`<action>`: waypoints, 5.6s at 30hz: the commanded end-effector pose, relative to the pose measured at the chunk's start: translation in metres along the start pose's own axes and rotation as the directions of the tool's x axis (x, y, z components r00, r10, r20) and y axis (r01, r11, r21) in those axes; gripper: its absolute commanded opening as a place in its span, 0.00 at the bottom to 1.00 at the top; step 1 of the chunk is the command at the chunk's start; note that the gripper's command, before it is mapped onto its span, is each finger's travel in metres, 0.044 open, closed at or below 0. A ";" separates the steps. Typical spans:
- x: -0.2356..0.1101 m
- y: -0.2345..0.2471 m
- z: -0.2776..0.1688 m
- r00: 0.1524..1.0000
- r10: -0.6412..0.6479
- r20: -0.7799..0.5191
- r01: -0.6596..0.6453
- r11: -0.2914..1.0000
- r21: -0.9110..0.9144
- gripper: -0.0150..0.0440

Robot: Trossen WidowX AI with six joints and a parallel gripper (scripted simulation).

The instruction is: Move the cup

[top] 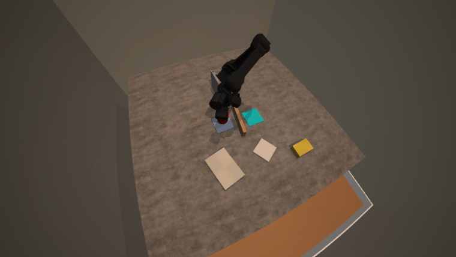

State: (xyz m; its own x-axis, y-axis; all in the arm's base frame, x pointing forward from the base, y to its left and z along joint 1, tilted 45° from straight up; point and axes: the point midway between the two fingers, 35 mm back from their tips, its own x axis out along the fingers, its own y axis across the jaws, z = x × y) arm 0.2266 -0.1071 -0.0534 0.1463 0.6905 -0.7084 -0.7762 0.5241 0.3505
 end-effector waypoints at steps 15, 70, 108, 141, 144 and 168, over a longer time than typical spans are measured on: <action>-0.052 0.000 -0.001 1.000 -0.012 -0.003 0.012 1.000 -0.007 0.25; -0.049 0.030 0.080 1.000 -0.010 0.000 0.010 1.000 -0.006 0.25; -0.055 0.069 0.183 1.000 -0.008 0.005 0.008 1.000 -0.006 0.25; -0.016 0.068 0.184 1.000 -0.009 0.005 0.009 1.000 -0.007 0.25; -0.012 0.068 0.185 1.000 -0.009 0.005 0.009 1.000 -0.007 0.25; 0.016 0.070 0.185 1.000 -0.008 0.002 0.008 1.000 -0.012 0.25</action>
State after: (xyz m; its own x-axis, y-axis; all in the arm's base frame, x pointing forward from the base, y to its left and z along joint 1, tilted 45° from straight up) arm 0.2883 0.0338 0.0725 0.1528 0.6875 -0.7100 -0.7822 0.5232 0.3383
